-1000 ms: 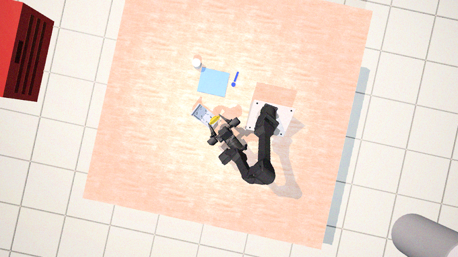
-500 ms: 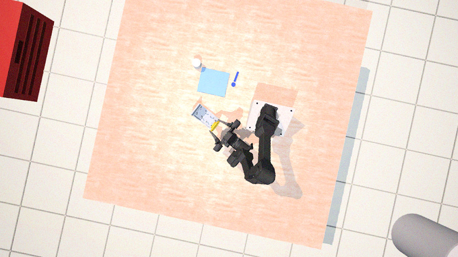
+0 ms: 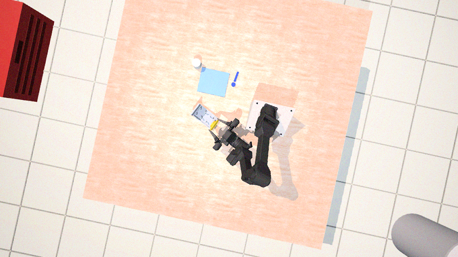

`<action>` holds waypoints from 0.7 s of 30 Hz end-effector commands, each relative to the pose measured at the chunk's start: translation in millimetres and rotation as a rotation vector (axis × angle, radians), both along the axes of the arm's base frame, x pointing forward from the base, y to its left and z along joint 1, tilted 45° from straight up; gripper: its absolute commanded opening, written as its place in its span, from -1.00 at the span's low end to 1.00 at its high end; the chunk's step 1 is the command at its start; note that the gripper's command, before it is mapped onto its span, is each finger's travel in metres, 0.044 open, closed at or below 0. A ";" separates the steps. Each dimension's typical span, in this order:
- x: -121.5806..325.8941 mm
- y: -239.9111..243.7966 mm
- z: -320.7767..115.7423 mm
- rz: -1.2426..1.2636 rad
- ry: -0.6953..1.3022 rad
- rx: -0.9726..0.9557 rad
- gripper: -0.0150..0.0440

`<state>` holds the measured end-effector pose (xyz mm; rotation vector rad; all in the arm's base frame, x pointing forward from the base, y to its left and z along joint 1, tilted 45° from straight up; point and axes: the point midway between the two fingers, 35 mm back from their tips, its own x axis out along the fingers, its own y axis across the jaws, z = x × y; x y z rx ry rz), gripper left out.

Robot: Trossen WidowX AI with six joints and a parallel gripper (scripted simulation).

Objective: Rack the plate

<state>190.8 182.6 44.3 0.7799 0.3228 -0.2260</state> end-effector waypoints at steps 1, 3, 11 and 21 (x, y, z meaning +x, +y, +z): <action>5.2 5.0 -9.2 0.001 0.003 -0.003 -0.49; 7.8 6.3 -12.9 0.001 0.002 -0.001 -0.49; 12.6 6.6 -16.8 -0.001 0.000 0.003 -0.49; 23.6 3.9 -21.3 -0.004 -0.005 0.012 -0.49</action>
